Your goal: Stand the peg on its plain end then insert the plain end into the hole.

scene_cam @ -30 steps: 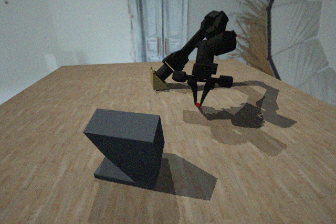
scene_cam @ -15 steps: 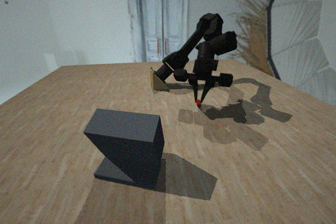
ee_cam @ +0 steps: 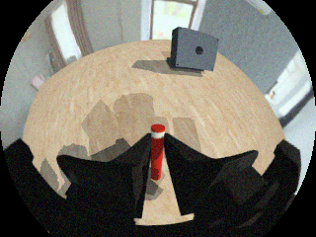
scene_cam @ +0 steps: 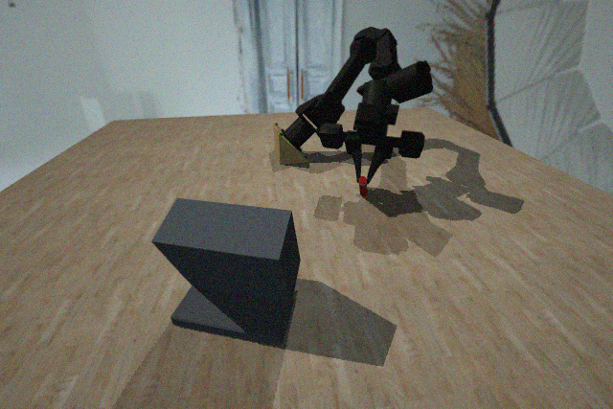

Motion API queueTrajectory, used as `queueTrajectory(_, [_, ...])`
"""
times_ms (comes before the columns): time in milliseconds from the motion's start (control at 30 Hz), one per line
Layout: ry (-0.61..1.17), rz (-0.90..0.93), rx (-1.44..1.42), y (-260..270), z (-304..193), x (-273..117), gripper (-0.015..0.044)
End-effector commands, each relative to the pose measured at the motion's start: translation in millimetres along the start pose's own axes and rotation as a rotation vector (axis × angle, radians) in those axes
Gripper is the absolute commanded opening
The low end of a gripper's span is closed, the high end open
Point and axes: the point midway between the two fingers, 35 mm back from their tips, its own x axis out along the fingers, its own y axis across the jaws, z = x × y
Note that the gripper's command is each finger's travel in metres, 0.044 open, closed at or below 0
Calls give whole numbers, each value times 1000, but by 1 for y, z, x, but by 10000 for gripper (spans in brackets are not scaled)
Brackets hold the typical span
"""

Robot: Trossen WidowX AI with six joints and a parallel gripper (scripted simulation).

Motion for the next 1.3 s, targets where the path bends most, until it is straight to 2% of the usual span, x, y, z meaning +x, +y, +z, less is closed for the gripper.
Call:
queueTrajectory(0, [-31, 1, 3, -1, -2, -2, 49])
queueTrajectory(1267, [-359, 2, 8, -1, -18, -23, 49])
